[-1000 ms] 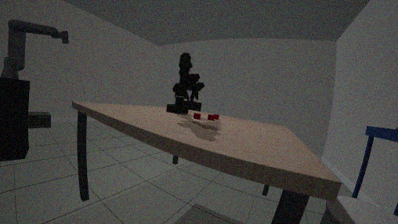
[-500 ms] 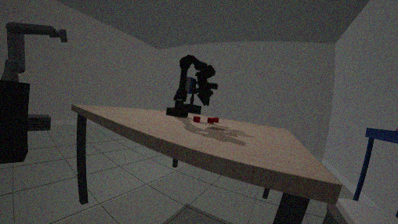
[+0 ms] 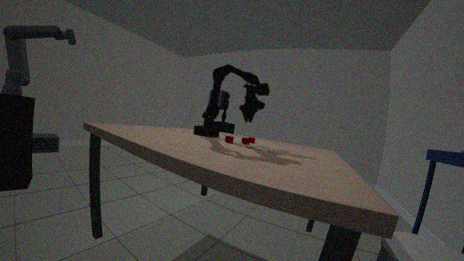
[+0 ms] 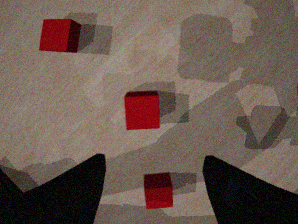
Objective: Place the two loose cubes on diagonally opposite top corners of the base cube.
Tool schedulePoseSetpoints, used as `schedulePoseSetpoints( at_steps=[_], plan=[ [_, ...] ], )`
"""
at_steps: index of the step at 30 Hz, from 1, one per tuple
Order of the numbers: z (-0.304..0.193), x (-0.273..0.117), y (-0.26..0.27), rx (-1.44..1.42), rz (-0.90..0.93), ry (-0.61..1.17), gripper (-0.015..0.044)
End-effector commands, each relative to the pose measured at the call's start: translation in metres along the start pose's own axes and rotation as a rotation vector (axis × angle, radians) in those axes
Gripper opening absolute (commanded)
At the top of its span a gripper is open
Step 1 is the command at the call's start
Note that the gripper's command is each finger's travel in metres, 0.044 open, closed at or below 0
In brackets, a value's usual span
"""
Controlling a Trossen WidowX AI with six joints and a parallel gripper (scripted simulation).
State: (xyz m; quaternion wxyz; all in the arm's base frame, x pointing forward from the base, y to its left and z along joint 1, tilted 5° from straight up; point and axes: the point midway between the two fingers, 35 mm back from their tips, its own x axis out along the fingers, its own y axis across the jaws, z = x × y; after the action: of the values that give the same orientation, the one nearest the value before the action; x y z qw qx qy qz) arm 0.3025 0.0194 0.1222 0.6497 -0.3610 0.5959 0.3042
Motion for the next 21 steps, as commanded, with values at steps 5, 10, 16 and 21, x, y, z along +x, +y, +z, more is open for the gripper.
schedulePoseSetpoints(
  at_steps=[5, 10, 16, 21],
  plan=[
    [0.005, 0.0, 0.007, -0.083, 0.007, 0.038, 0.0265],
    [0.004, 0.039, 0.006, -0.083, 0.007, 0.039, 0.0265],
    [0.002, 0.06, 0.007, -0.083, 0.007, 0.039, 0.0265],
    [0.002, 0.075, 0.008, -0.083, 0.007, 0.039, 0.0265]
  ],
)
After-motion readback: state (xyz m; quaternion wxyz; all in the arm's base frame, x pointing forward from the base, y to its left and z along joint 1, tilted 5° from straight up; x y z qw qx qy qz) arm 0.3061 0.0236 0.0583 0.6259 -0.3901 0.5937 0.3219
